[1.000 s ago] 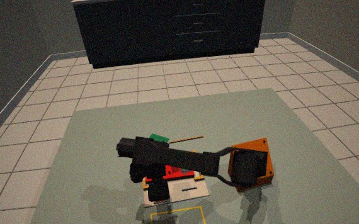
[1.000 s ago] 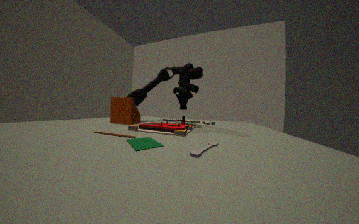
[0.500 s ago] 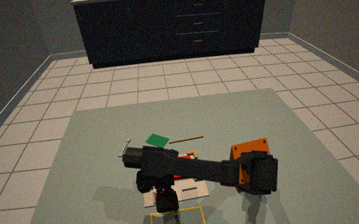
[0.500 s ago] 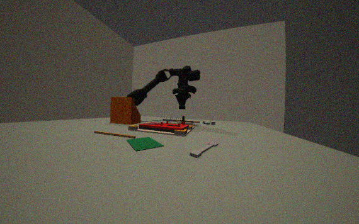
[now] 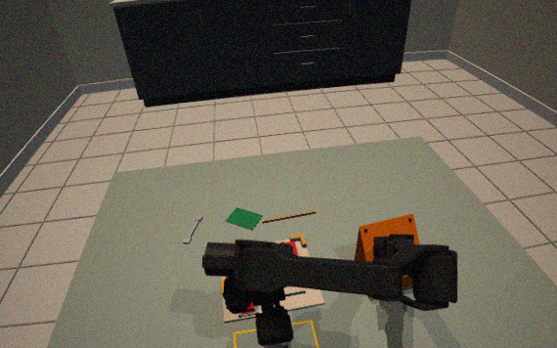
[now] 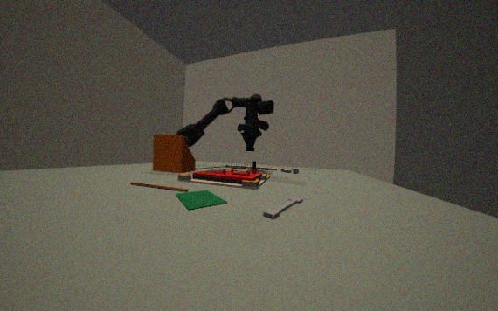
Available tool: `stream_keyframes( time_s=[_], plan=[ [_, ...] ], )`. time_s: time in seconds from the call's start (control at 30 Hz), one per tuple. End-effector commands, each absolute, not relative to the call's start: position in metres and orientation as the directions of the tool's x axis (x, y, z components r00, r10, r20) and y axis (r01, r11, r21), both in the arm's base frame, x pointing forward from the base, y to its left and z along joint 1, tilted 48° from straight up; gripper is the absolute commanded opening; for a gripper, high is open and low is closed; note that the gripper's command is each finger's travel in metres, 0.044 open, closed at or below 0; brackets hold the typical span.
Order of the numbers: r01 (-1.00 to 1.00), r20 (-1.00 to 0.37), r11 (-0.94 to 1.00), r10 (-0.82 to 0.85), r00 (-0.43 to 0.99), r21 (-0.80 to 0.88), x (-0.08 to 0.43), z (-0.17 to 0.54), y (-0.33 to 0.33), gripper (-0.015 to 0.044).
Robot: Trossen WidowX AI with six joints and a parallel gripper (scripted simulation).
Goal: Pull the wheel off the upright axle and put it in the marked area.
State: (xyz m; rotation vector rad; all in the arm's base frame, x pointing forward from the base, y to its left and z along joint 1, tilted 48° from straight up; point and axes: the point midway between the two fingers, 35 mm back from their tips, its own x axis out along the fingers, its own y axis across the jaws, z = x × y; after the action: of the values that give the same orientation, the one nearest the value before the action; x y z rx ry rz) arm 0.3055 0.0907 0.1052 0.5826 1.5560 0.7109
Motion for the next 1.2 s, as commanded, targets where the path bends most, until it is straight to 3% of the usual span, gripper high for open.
stream_keyframes(
  time_s=[0.0,1.03,1.17],
  plan=[
    [-0.031,-0.675,0.677,0.729,-0.110,0.736,0.302,0.104,0.095,0.0000],
    [-0.031,-0.671,0.673,0.733,-0.110,0.739,0.290,0.037,0.170,0.0000],
    [-0.036,-0.677,0.678,0.727,-0.111,0.734,0.291,0.039,0.167,0.0105]
  ],
)
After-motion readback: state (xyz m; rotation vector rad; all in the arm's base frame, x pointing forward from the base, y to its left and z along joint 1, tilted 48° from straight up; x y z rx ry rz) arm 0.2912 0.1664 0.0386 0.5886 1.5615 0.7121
